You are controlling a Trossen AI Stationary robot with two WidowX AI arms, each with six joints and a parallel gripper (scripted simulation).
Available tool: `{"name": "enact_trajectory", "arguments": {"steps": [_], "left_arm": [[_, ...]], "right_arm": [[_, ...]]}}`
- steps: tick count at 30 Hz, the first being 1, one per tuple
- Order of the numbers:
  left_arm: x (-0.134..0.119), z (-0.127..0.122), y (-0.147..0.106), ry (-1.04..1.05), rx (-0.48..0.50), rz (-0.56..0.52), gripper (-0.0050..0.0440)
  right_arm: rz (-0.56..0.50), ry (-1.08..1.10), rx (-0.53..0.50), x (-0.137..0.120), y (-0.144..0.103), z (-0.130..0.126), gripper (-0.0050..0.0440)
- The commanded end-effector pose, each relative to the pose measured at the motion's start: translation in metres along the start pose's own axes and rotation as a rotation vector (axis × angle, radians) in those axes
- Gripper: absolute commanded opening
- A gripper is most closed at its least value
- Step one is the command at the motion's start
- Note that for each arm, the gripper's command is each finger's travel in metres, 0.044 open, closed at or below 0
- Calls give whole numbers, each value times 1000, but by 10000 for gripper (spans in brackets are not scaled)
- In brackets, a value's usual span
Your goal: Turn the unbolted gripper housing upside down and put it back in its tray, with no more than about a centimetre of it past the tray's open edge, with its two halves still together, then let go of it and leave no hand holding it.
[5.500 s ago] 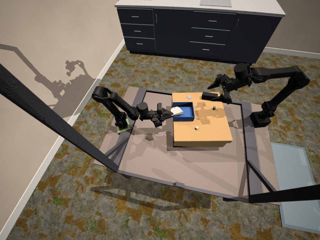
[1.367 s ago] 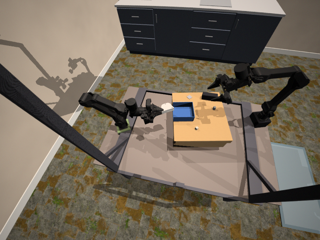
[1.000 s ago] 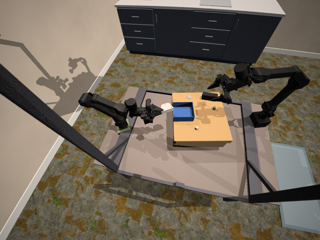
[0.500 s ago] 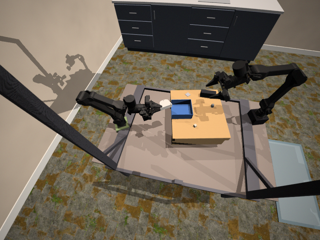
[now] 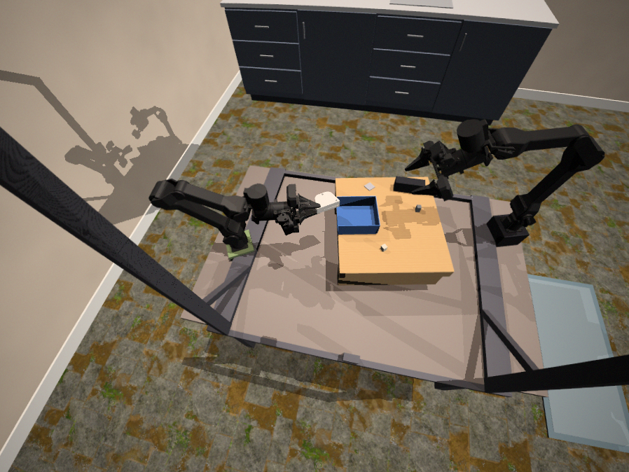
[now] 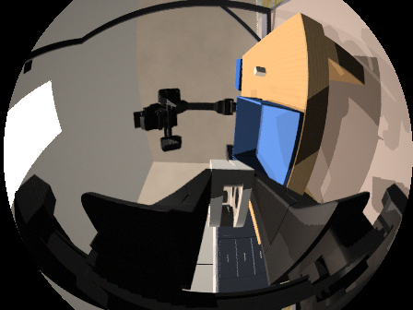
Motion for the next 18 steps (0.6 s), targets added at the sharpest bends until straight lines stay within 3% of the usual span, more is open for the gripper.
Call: {"name": "enact_trajectory", "arguments": {"steps": [1, 18], "left_arm": [[0, 11, 2, -5, 23, 15, 111], [-2, 16, 5, -4, 15, 39, 111]], "right_arm": [[-30, -5, -4, 6, -8, -1, 440], [-30, -5, -4, 6, -8, -1, 440]]}}
Point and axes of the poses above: on each arm, the point midway between the two fingers, 35 mm back from their tips, its own y axis out along the fingers, its own z axis across the jaws, x = y × z, the point moved 10 cm from there along -y, back along the fingers, and after that the axes turned 15 degrees about -y, right-handed, at the moved point
